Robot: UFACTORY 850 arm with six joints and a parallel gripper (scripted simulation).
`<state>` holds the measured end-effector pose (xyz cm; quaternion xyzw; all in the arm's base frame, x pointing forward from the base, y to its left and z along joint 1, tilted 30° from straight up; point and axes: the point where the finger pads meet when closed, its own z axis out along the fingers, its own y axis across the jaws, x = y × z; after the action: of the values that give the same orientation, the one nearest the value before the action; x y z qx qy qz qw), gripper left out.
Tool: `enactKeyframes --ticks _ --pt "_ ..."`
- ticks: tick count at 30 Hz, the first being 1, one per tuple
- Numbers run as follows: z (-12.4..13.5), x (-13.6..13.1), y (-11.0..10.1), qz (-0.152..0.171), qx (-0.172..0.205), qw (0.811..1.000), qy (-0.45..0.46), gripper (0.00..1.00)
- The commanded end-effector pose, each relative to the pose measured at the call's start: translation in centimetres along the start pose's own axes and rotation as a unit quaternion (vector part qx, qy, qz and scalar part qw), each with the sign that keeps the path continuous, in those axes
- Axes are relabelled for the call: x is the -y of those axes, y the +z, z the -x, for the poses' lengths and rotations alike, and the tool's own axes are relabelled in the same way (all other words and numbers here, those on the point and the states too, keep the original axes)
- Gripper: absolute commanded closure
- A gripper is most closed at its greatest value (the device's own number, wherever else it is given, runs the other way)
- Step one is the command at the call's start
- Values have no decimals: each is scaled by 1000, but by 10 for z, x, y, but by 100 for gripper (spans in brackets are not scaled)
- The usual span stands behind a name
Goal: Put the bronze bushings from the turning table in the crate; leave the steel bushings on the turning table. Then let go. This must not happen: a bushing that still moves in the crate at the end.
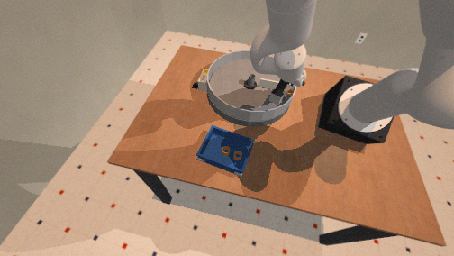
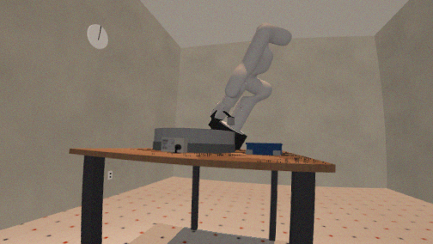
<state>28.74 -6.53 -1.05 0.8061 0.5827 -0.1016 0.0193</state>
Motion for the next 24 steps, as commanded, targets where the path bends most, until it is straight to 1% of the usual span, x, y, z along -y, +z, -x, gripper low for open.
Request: enactKeyframes --ticks 1,24 --pt "0 -1 0 -1 1 1000 0 90" --pt "-1 -2 -1 -2 1 1000 0 90"
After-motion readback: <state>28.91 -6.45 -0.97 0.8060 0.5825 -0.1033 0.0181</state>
